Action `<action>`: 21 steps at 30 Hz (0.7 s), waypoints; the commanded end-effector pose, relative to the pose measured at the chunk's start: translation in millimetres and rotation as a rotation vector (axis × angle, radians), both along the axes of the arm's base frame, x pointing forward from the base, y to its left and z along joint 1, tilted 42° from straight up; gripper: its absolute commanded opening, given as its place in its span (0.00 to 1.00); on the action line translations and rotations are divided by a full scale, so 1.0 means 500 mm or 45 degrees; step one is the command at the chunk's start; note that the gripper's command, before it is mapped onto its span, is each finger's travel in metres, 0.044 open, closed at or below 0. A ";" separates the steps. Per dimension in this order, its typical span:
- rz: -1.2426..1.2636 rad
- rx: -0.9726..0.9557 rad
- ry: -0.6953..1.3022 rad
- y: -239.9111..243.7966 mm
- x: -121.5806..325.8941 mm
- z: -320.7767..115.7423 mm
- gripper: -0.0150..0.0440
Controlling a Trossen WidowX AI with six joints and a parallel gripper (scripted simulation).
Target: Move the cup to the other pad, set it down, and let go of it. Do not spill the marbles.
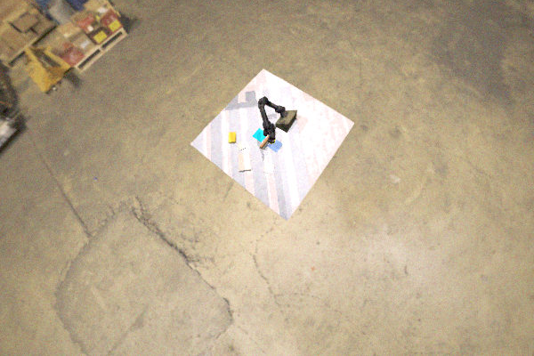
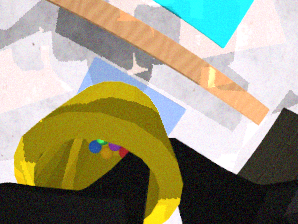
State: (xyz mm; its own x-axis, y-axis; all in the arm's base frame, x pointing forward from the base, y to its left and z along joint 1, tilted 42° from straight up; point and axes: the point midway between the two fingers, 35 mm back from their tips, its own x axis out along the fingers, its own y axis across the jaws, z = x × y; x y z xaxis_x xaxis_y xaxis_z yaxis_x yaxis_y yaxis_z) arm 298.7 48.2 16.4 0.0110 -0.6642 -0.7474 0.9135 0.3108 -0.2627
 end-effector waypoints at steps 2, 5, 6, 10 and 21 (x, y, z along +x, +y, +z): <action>0.007 -0.002 -0.002 -0.016 -0.002 0.017 0.25; 0.006 -0.002 -0.002 -0.026 -0.004 0.026 0.25; 0.006 -0.003 -0.002 -0.029 -0.004 0.029 0.25; 0.006 -0.003 -0.002 -0.043 -0.007 0.041 0.25; 0.006 -0.004 -0.002 -0.081 -0.013 0.076 0.25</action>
State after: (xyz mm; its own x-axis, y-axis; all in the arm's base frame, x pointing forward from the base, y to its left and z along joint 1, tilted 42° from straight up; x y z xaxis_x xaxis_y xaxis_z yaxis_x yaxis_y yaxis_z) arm 293.3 12.8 48.9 0.0127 -0.6643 -0.7474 0.9144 0.3102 -0.2601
